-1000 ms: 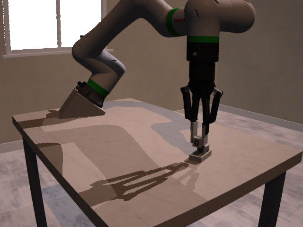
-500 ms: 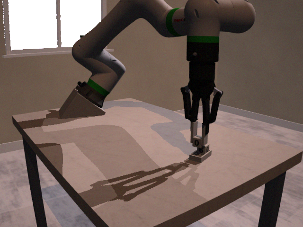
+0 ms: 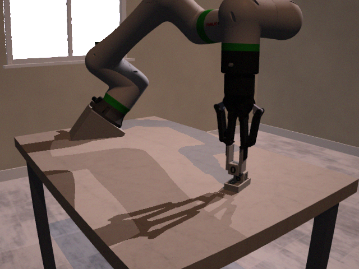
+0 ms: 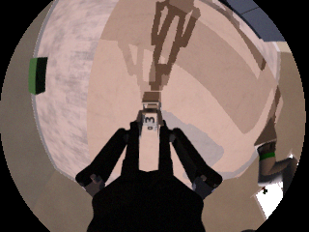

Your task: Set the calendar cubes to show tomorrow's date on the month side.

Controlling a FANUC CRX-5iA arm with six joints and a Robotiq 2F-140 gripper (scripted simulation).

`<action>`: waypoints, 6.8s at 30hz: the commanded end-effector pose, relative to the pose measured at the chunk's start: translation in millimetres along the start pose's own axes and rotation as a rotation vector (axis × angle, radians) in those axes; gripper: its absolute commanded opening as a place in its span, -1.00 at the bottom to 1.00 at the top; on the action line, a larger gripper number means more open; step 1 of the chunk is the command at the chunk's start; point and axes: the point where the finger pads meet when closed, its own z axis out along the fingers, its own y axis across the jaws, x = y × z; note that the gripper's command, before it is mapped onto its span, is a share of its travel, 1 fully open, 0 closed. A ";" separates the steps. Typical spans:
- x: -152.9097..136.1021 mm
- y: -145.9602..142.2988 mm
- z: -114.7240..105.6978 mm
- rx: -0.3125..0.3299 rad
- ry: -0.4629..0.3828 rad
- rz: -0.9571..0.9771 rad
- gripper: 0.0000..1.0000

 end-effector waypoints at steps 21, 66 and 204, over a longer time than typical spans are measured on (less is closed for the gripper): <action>0.1 -0.1 16.7 0.000 0.000 0.000 -0.51; 0.1 -0.1 22.5 0.000 0.000 0.000 -0.51; 0.1 -0.1 31.6 0.001 0.000 0.000 -0.30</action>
